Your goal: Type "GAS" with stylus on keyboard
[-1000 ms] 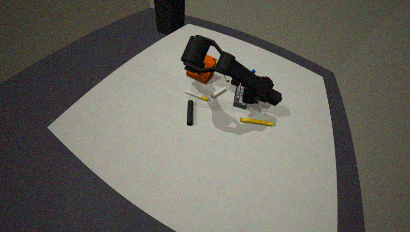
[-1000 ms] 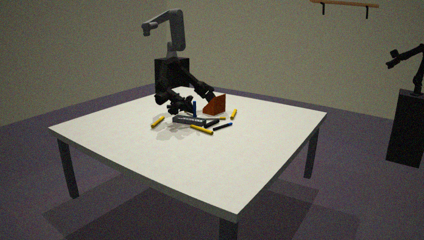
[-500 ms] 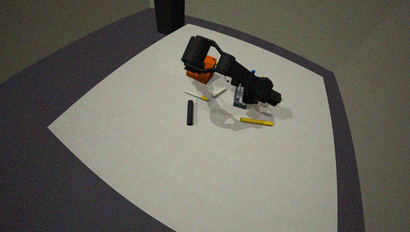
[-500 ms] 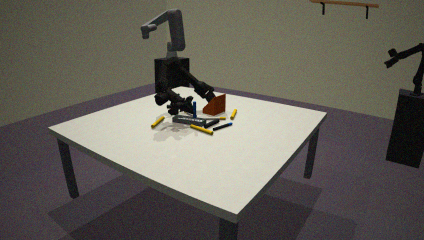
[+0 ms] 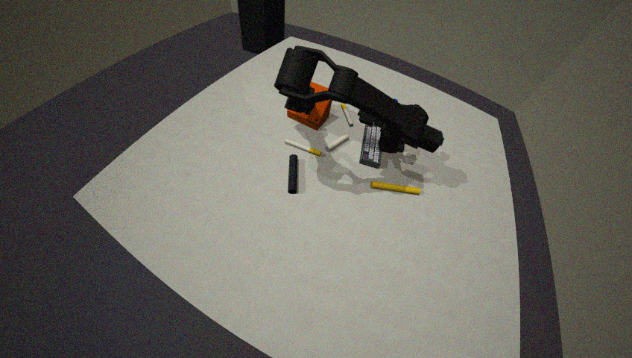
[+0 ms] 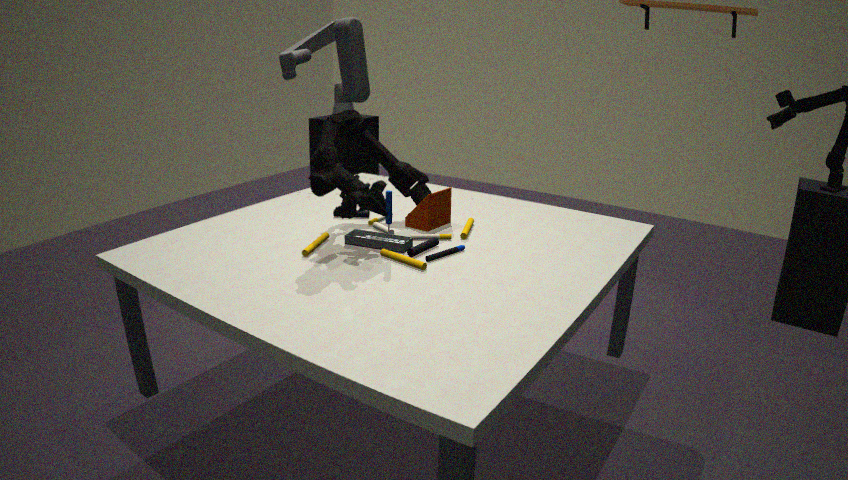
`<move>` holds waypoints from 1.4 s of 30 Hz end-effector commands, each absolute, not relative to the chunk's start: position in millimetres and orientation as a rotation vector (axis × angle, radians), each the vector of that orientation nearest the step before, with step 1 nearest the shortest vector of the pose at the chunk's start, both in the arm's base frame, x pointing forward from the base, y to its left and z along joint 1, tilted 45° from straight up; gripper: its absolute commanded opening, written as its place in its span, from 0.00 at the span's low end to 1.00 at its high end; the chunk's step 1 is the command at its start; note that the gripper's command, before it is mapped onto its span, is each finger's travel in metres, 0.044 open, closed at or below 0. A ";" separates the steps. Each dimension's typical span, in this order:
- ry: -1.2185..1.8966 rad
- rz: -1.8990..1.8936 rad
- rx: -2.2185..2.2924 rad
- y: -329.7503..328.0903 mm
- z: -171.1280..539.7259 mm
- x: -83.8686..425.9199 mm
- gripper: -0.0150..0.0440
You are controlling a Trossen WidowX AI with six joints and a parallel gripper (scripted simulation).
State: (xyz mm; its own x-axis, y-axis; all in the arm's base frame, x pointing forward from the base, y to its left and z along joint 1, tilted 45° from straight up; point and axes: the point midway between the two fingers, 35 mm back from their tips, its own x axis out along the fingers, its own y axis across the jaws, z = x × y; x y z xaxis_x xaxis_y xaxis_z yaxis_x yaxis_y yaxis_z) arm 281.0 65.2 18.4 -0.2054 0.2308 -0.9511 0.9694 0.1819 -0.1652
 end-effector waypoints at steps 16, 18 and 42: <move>1.605 -1.099 1.173 28.5 56.6 274.9 0.25; 1.604 -1.100 1.174 18.9 67.5 271.6 0.25; 1.603 -1.103 1.175 -13.5 67.7 265.3 0.39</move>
